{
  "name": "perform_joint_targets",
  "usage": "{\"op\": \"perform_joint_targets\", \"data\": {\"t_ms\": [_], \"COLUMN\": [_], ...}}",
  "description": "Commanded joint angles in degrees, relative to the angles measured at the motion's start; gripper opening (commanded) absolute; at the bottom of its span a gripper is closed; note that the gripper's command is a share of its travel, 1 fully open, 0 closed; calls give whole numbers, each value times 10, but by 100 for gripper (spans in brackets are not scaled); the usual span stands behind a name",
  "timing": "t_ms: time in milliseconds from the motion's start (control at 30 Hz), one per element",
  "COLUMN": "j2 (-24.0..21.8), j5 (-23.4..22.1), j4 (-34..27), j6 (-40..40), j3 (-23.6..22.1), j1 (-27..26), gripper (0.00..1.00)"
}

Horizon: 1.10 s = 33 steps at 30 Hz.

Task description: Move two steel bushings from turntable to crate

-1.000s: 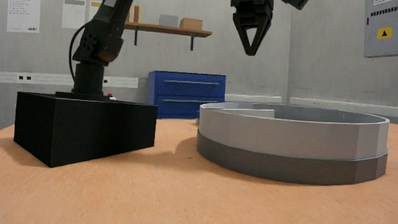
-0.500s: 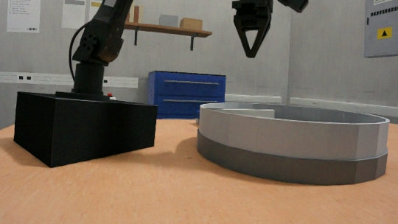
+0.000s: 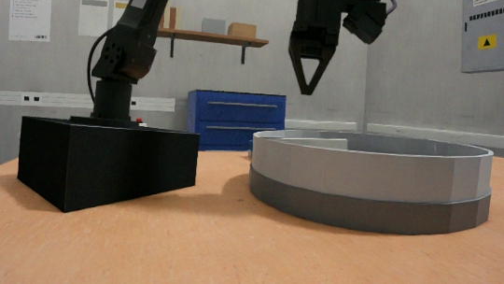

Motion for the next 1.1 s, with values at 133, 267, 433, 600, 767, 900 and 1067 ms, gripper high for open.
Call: {"op": "perform_joint_targets", "data": {"t_ms": [133,267,433,600,767,900,1067], "j2": [-20,-18,-17,-16,-17,-18,-18], "j5": [3,3,2,-1,-4,-5,-5], "j4": [53,78,105,119,127,128,125], "j6": [-141,-218,-299,-340,-359,-361,-361], "j3": [-39,-63,-87,-100,-107,-102,-102], "j1": [-15,-21,-28,-32,-35,-36,-36], "gripper": [13,13,13,13,13,13,13]}}
